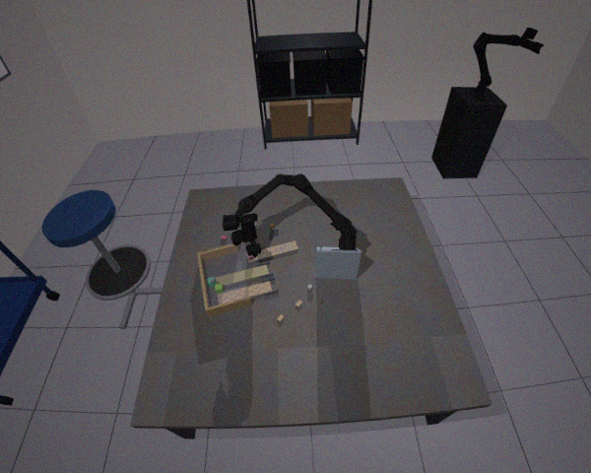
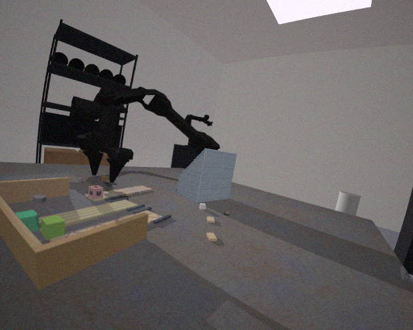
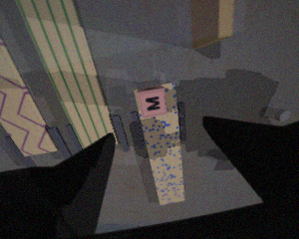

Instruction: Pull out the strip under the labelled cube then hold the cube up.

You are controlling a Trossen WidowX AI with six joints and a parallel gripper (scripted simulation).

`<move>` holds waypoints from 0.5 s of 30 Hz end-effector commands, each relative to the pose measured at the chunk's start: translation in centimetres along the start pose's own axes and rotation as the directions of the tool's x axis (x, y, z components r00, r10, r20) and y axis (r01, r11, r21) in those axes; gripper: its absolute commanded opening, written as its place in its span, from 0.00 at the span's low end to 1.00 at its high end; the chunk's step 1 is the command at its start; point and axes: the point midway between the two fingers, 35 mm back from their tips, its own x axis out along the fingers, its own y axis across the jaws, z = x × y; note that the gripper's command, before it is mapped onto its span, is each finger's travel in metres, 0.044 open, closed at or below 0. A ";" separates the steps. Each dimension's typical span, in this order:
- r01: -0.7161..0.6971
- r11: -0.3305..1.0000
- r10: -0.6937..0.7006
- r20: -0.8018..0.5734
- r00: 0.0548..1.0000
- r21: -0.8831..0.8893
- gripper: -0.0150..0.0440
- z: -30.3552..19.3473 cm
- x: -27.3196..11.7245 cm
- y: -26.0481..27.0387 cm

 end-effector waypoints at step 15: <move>0.000 1.000 0.000 0.006 1.000 0.003 0.68 1.9 0.8 0.0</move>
